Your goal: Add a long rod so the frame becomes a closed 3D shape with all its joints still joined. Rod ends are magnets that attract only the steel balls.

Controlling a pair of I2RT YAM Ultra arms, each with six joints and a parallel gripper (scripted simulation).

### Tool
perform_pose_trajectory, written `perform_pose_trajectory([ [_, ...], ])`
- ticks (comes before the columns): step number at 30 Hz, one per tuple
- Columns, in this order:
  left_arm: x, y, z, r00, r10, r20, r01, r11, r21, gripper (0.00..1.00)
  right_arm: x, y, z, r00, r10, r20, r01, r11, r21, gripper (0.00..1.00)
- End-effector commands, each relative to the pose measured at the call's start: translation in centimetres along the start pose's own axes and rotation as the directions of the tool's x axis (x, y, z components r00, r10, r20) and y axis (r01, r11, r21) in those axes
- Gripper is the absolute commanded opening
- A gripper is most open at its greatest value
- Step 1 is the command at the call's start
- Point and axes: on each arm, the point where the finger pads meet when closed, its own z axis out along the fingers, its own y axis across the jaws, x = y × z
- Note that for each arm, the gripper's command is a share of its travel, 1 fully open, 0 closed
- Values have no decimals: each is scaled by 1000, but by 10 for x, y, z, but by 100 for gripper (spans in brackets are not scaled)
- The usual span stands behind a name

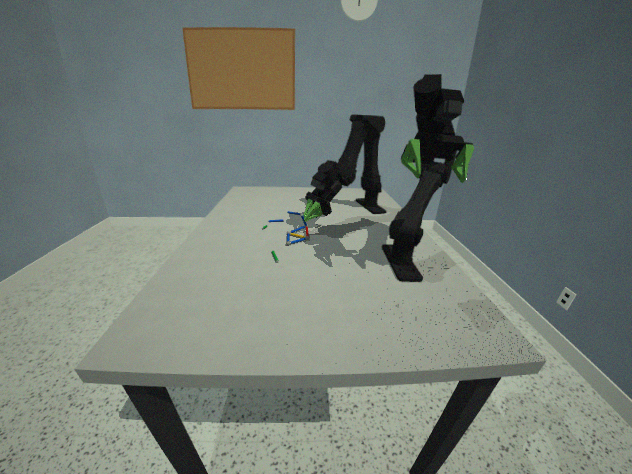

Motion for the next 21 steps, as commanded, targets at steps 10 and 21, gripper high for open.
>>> perform_pose_trajectory([
  [10,-3,65,-11,967,-243,81,255,889,-381,100,2,-3,-1,1000,3,4,-3,1000,5,0],
  [21,5,92,-24,931,-338,139,358,772,-525,100,2,-3,-1,1000,3,4,-3,1000,5,0],
])
